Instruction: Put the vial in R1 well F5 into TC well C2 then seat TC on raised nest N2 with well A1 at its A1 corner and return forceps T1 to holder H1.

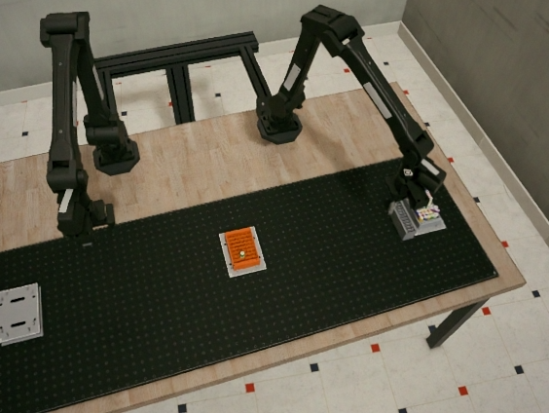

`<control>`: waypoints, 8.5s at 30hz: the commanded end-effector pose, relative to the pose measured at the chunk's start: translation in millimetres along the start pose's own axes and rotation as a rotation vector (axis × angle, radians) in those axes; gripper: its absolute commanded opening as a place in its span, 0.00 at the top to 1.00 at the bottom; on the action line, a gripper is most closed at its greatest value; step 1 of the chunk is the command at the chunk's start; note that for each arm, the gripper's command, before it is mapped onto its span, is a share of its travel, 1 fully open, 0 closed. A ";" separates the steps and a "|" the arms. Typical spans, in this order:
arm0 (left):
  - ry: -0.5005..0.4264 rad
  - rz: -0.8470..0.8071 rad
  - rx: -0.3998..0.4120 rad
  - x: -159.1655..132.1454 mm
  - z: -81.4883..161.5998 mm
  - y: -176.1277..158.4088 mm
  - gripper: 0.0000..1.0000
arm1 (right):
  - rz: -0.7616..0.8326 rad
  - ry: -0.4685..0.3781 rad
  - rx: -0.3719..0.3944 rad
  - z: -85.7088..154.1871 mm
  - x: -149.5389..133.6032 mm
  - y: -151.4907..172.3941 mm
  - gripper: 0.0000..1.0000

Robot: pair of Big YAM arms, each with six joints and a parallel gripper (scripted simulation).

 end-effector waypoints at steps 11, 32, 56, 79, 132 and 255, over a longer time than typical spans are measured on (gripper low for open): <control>-0.031 -0.002 0.010 22.2 11.8 34.9 0.93 | 0.008 0.012 0.007 0.4 0.8 0.0 0.00; -0.032 -0.002 0.010 28.4 12.1 64.3 0.93 | 0.008 0.012 0.007 0.4 0.8 0.0 0.00; -0.045 -0.005 0.017 38.8 19.5 60.2 0.93 | 0.008 0.012 0.007 0.4 0.8 0.0 0.00; -0.031 -0.004 0.012 38.7 12.8 57.3 0.93 | 0.008 0.012 0.007 0.4 0.8 0.0 0.00; -0.038 -0.005 0.016 39.3 3.0 58.9 0.93 | 0.008 0.012 0.007 0.4 0.8 0.0 0.00; -0.014 0.001 0.007 20.4 -34.6 64.7 0.93 | 0.008 0.012 0.007 0.4 0.8 0.0 0.00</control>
Point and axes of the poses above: on each arm, the point where the finger pads meet when closed, its own z axis back along the fingers, its own y axis across the jaws, x = y × z, the point moved 2 cm from there along z, back along the fingers, and after that the axes turned 12 degrees about z, right-handed, at the moved point
